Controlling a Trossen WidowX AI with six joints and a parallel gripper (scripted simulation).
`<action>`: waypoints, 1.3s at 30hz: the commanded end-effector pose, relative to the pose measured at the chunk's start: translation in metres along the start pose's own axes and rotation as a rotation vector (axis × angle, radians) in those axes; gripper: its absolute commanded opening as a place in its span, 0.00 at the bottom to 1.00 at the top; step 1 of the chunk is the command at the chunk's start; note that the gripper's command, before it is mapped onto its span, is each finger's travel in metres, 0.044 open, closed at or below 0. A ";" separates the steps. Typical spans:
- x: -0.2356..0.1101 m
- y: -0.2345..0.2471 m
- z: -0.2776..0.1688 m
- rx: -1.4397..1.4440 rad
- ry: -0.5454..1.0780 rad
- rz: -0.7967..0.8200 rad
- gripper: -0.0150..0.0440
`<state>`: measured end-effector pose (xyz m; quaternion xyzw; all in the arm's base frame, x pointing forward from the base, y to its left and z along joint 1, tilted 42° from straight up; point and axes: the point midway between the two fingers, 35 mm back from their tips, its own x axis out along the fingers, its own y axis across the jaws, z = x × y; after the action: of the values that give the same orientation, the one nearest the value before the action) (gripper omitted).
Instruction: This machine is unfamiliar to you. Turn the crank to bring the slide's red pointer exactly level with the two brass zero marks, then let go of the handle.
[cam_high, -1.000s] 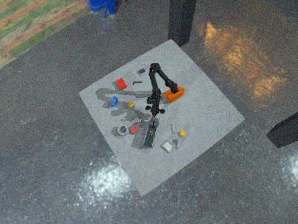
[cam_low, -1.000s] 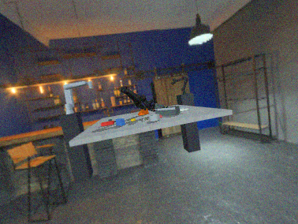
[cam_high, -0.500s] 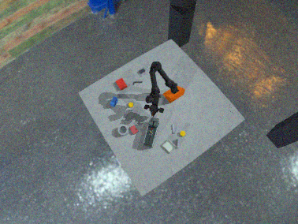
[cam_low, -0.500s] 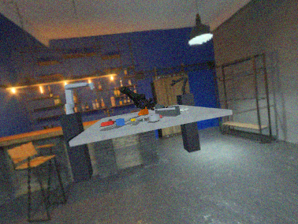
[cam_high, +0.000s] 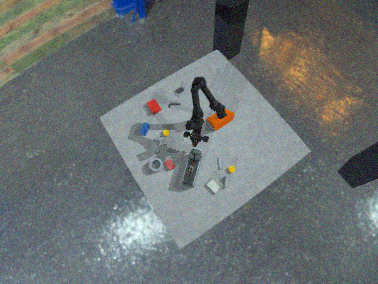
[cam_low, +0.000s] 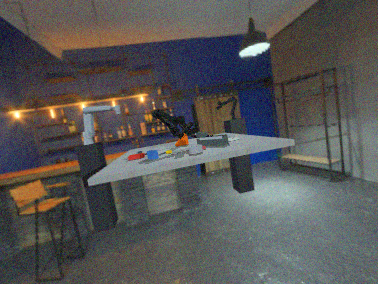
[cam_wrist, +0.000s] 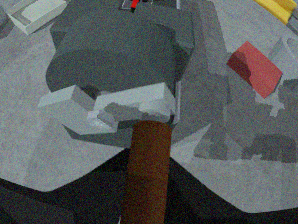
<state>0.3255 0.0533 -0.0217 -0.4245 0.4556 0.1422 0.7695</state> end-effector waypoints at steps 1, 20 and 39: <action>-0.006 0.005 0.006 0.002 -0.006 0.005 0.25; -0.012 0.026 0.012 0.003 -0.007 0.007 0.25; -0.010 0.035 0.010 0.003 -0.007 0.007 0.25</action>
<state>0.3099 0.0783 -0.0253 -0.4228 0.4530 0.1339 0.7734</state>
